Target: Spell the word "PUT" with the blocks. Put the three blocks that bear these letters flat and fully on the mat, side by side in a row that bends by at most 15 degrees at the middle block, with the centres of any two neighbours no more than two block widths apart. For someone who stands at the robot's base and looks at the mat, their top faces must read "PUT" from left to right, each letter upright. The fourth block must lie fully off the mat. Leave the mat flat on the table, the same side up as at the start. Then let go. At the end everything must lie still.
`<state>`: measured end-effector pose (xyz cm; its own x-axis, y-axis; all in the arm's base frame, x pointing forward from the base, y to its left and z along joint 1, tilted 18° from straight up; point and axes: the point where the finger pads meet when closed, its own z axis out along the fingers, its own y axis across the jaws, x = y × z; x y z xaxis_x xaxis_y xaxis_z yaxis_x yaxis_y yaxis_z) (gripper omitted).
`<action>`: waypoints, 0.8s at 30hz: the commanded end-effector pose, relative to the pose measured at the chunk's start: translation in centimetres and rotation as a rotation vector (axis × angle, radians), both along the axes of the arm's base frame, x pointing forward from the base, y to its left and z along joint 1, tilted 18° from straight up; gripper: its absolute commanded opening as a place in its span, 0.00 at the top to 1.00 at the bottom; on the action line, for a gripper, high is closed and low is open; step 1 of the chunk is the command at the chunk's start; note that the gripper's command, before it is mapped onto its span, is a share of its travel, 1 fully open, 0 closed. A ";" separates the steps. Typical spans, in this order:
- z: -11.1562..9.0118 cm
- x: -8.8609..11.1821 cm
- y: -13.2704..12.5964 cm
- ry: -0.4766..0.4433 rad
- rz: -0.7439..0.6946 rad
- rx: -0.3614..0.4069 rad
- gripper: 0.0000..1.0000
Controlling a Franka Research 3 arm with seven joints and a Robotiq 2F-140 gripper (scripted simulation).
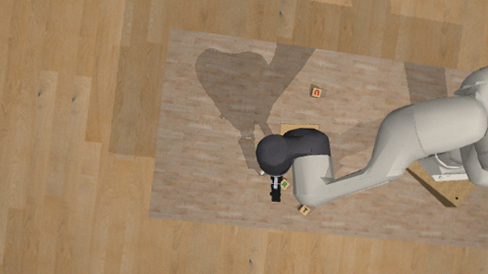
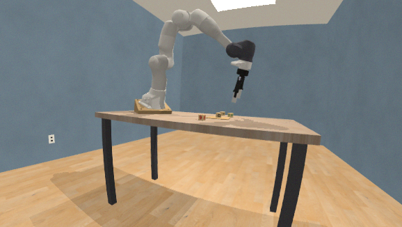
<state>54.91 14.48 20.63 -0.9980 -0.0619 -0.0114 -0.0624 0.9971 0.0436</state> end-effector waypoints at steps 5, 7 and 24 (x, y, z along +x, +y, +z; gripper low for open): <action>-1.0 -0.2 0.7 0.003 -0.191 0.009 0.00; -1.2 -0.3 0.8 0.005 -0.216 0.010 0.00; -3.0 -1.1 1.9 0.015 -0.430 0.017 0.00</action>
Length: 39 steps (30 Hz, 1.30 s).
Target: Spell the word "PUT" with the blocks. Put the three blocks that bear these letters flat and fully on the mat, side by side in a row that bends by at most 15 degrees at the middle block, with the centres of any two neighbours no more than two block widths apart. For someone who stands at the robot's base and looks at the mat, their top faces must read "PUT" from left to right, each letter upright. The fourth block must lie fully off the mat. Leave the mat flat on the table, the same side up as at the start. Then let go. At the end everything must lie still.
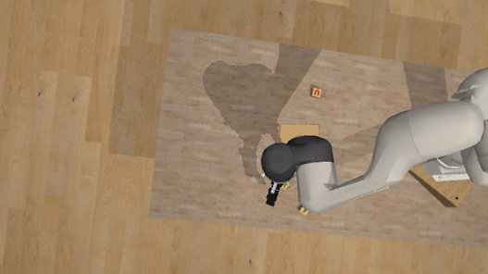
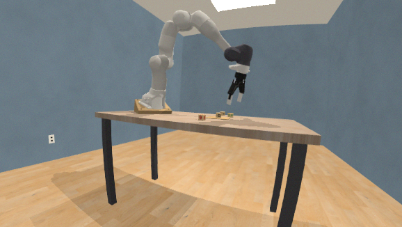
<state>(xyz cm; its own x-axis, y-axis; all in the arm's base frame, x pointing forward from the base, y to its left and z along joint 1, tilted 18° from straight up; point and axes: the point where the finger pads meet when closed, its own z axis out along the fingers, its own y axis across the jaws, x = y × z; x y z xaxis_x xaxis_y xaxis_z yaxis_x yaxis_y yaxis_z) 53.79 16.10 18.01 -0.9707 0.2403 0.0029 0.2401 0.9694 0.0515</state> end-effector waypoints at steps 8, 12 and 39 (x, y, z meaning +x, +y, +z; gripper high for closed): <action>-1.2 -0.4 0.8 0.007 -0.229 0.010 0.00; -1.6 -0.6 1.0 0.010 -0.277 0.012 0.00; -3.6 -1.7 2.1 0.024 -0.517 0.019 0.00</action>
